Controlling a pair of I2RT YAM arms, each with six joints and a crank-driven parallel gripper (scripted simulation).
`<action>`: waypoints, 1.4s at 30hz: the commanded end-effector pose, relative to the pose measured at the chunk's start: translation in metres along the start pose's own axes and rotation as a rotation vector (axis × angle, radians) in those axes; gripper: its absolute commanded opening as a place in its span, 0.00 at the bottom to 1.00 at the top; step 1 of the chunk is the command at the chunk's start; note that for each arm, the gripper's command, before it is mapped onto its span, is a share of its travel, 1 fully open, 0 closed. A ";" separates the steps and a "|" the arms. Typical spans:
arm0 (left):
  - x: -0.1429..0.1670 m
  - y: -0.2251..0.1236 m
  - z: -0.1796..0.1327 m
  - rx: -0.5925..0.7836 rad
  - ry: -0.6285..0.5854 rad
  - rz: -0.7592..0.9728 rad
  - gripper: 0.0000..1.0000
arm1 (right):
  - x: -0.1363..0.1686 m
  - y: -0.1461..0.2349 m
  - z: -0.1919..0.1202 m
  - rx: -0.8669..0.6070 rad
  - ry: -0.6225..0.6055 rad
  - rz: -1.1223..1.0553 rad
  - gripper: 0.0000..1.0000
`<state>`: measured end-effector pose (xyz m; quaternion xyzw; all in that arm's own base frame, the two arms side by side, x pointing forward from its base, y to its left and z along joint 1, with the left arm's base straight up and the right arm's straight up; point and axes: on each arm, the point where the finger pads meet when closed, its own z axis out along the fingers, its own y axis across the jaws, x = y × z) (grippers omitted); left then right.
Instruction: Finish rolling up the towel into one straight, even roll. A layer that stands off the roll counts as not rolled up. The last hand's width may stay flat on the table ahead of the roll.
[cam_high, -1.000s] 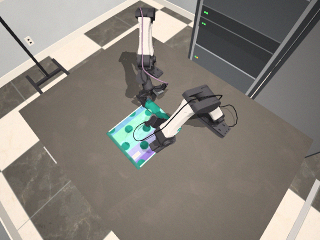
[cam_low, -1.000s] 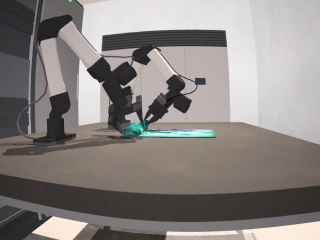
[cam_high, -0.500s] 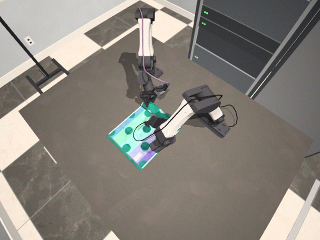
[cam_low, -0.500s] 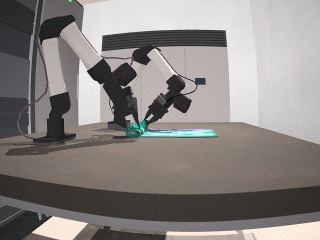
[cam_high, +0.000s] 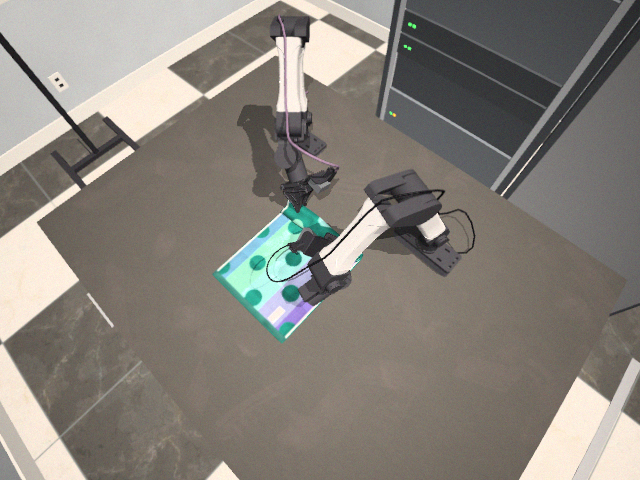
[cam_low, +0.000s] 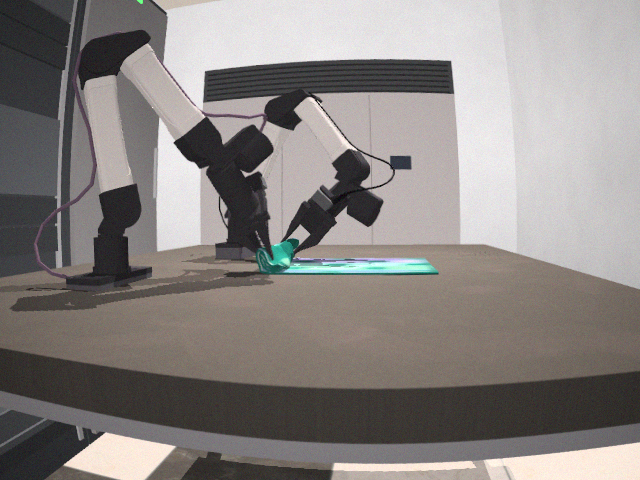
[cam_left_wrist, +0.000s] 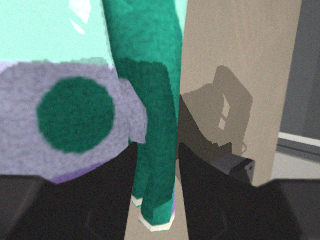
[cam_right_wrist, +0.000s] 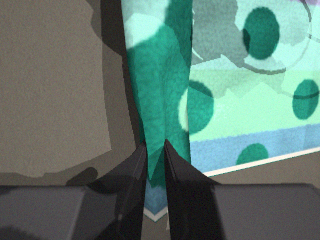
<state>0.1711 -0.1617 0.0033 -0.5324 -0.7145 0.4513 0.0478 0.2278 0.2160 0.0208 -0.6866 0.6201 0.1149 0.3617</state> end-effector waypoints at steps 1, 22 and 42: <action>0.004 0.002 0.002 0.010 0.013 -0.007 0.43 | 0.005 0.005 0.003 -0.008 0.009 0.011 0.13; 0.001 -0.003 -0.043 0.010 0.013 -0.007 0.85 | 0.004 0.005 0.002 -0.087 0.012 0.076 0.13; -0.004 -0.009 -0.065 -0.189 -0.008 0.142 0.89 | 0.001 0.003 -0.002 -0.469 0.027 0.392 0.13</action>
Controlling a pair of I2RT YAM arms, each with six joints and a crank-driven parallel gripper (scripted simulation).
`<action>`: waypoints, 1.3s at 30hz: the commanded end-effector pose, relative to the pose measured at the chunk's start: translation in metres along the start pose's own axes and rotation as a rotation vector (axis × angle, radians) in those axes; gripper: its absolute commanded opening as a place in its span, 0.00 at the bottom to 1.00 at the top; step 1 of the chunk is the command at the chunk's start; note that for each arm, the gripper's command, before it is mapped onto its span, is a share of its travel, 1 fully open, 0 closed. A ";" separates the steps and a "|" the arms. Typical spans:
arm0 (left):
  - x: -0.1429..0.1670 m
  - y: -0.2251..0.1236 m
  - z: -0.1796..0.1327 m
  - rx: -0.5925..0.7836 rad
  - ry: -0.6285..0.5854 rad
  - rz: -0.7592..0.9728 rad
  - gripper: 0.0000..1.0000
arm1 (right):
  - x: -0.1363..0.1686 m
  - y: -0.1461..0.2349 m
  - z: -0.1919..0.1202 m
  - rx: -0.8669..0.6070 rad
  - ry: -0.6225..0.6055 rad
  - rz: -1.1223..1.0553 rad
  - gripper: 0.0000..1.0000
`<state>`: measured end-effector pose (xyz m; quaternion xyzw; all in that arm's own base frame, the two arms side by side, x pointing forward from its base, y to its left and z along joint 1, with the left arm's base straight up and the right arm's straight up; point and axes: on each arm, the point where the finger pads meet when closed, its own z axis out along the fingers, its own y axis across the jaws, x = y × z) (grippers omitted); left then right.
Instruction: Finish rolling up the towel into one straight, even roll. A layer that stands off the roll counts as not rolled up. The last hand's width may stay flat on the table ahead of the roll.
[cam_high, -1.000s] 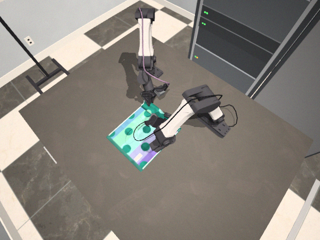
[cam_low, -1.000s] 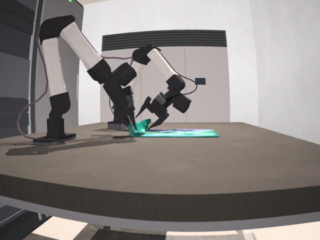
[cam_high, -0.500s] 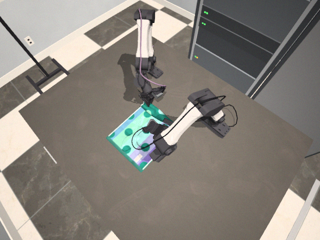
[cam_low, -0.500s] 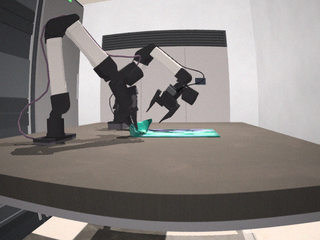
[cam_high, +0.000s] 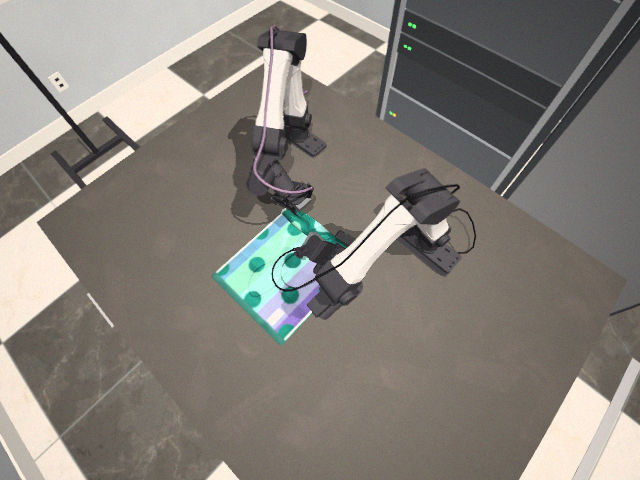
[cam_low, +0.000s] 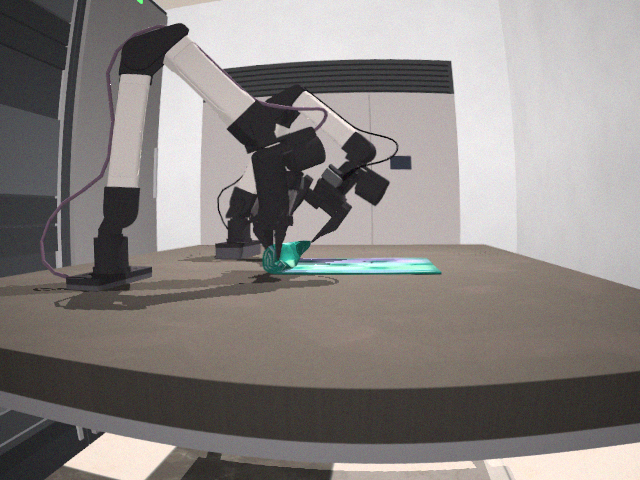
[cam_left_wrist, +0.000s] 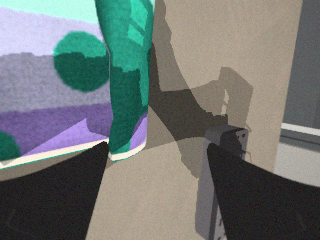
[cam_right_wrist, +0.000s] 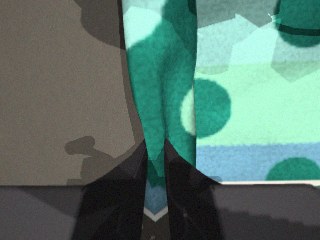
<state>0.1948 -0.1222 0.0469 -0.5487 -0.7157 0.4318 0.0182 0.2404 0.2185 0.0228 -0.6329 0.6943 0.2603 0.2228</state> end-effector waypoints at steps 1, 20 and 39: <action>-0.008 0.002 -0.001 -0.162 -0.004 0.123 0.89 | 0.006 0.015 -0.001 -0.173 0.024 0.106 0.13; -0.023 -0.020 0.021 -0.776 -0.067 0.584 0.96 | 0.003 0.016 -0.004 -0.508 0.044 0.386 0.13; -0.030 -0.009 0.015 -0.773 -0.056 0.702 0.98 | 0.010 0.015 0.004 -0.560 0.047 0.429 0.13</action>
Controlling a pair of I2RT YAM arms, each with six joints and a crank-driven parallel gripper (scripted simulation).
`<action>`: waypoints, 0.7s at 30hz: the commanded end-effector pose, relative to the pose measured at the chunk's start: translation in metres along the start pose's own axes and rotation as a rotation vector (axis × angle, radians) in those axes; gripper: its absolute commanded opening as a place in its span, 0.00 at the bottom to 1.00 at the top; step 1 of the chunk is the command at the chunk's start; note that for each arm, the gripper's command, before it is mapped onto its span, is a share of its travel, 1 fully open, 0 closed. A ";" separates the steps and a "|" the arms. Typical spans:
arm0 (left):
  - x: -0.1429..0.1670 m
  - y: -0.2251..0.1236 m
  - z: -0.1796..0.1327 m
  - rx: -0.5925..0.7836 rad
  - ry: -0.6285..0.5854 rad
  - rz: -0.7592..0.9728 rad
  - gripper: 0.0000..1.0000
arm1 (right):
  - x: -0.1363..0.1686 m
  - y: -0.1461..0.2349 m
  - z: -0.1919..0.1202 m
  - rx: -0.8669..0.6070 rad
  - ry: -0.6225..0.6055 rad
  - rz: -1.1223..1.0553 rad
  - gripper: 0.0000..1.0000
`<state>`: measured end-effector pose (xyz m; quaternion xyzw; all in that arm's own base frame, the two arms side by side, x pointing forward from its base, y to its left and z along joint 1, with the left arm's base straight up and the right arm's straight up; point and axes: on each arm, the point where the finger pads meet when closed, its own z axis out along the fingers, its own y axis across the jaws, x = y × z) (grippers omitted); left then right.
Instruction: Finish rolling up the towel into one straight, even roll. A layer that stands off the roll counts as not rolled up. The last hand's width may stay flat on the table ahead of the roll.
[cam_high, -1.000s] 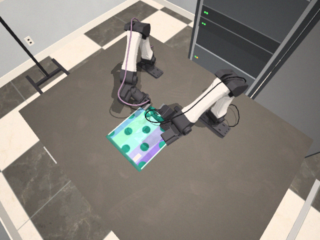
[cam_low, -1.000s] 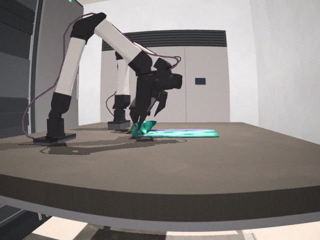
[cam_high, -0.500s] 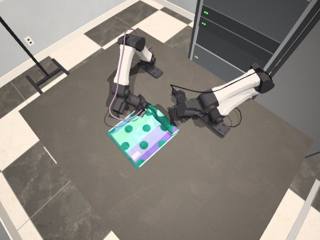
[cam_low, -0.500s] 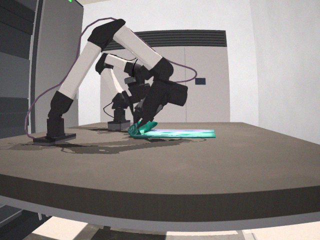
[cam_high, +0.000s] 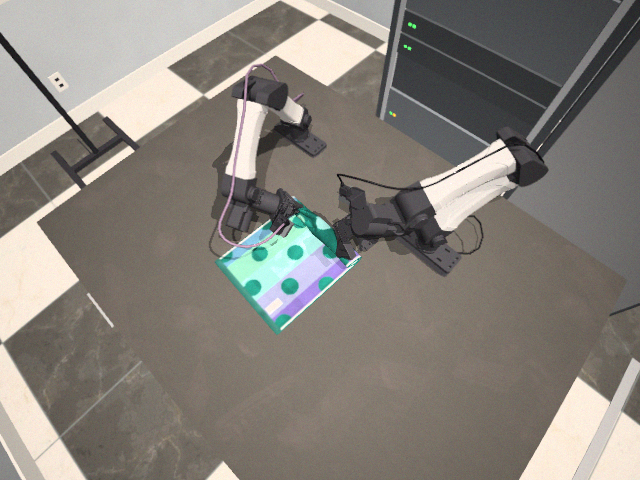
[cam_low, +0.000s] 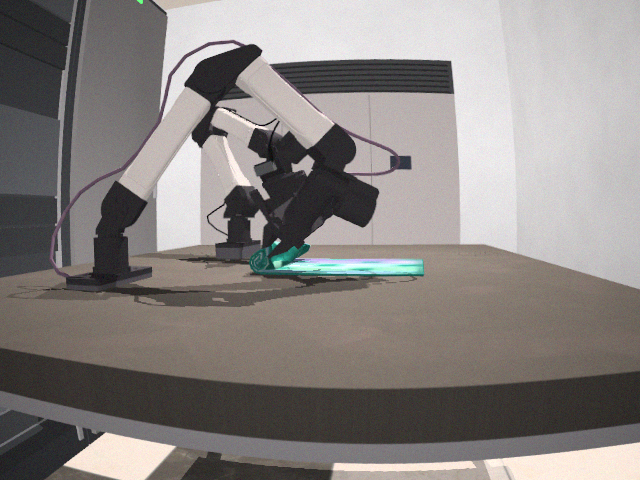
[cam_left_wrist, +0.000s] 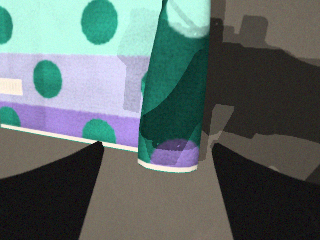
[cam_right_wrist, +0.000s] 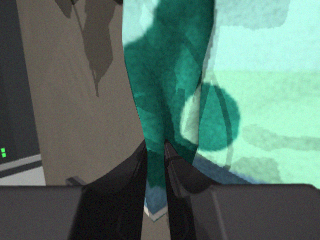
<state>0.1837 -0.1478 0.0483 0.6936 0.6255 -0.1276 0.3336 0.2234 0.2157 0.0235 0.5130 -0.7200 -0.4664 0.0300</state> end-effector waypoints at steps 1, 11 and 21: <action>-0.010 0.011 0.001 -0.001 -0.041 0.064 0.98 | 0.004 -0.007 0.004 -0.008 0.009 0.000 0.13; 0.006 -0.001 0.022 0.000 -0.042 0.065 0.98 | 0.005 -0.008 0.004 -0.008 0.009 0.000 0.13; 0.022 -0.013 0.043 -0.001 -0.041 0.064 0.98 | 0.005 -0.008 0.004 -0.008 0.009 0.000 0.13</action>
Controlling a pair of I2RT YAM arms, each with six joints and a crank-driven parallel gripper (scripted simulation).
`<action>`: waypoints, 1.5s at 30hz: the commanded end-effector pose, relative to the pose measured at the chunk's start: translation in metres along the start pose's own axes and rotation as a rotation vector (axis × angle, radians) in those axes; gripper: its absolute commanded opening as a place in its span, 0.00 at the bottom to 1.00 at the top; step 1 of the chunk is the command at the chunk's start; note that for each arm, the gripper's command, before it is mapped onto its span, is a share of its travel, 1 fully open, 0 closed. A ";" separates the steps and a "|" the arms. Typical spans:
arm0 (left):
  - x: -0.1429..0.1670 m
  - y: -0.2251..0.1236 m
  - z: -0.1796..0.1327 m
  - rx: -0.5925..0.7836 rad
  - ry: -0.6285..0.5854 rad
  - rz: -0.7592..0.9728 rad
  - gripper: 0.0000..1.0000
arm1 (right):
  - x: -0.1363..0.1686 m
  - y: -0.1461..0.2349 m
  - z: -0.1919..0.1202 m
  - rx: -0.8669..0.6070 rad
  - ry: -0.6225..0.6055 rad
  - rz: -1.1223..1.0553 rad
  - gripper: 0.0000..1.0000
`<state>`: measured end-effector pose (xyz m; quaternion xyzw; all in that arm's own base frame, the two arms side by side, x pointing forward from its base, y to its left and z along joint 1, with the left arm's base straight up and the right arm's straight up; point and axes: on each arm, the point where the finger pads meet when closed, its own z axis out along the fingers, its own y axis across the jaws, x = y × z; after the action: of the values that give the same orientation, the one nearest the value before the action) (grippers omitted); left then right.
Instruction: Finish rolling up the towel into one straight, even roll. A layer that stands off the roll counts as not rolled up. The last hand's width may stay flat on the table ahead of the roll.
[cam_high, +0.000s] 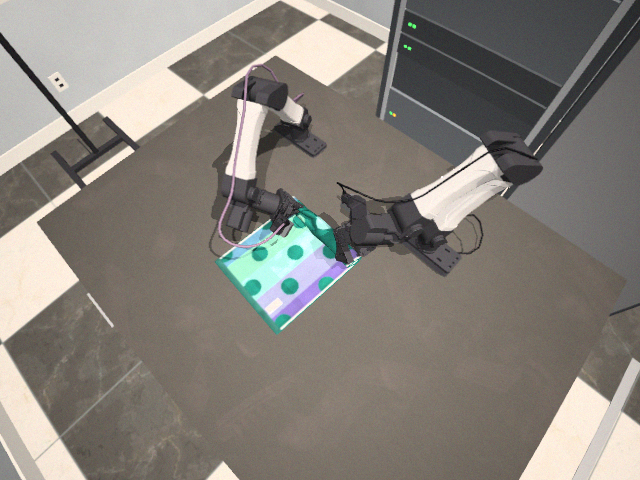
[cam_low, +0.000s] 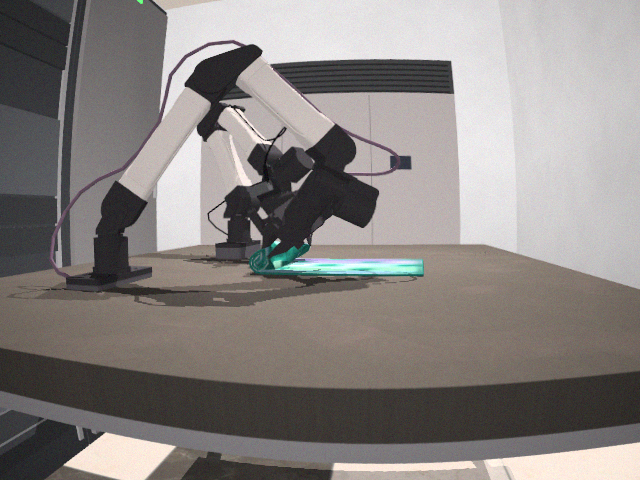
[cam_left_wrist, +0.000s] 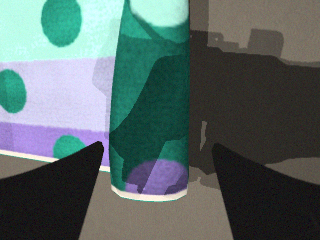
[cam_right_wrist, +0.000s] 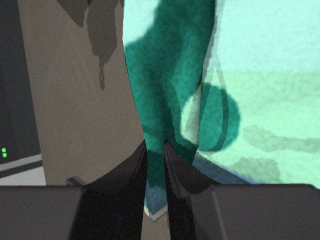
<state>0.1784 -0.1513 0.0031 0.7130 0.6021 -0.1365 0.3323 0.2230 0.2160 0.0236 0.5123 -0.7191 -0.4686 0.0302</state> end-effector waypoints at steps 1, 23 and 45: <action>-0.001 0.006 0.008 -0.033 -0.019 0.014 0.98 | 0.005 -0.008 0.003 -0.003 0.011 0.000 0.13; -0.001 0.011 0.012 -0.033 -0.019 0.014 0.32 | 0.005 -0.008 0.003 -0.003 0.011 0.000 0.13; -0.001 0.011 0.012 -0.033 -0.019 0.014 0.16 | 0.004 -0.008 0.003 -0.003 0.011 0.000 0.22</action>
<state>0.1917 -0.1615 0.0017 0.7120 0.5920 -0.1307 0.3542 0.2226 0.2162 0.0239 0.5116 -0.7190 -0.4694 0.0307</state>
